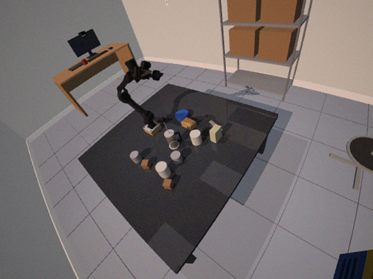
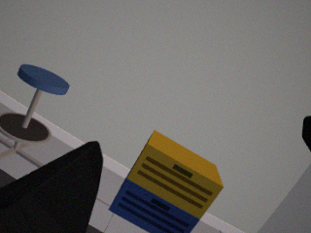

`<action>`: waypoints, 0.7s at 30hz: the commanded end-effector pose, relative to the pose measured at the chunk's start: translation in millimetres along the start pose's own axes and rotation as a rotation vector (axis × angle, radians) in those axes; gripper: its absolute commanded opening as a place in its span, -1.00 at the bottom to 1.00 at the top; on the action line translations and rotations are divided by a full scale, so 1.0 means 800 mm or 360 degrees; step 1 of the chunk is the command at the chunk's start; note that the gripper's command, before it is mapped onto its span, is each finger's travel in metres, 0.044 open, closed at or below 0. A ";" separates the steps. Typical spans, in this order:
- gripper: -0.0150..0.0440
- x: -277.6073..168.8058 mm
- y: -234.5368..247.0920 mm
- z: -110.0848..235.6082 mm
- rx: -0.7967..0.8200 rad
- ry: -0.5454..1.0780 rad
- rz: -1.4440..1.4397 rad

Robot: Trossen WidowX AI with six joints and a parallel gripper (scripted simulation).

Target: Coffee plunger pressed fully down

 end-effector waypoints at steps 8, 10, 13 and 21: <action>1.00 -0.168 0.086 0.038 0.0186 0.0994 -0.0936; 1.00 -0.184 0.095 0.047 0.0174 0.1110 -0.1056; 1.00 -0.189 0.100 0.049 0.0171 0.1125 -0.1072; 1.00 -0.232 0.152 0.056 0.0165 0.1128 -0.1073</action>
Point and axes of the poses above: the point midway between the two fingers, 35 mm back from their tips, its own z axis back along the fingers, its own y axis across the jaws, x = y × z, the point moved 4 cm from there along z, back along the fingers, and after that the axes turned 14 degrees about z, right-handed, at the moved point
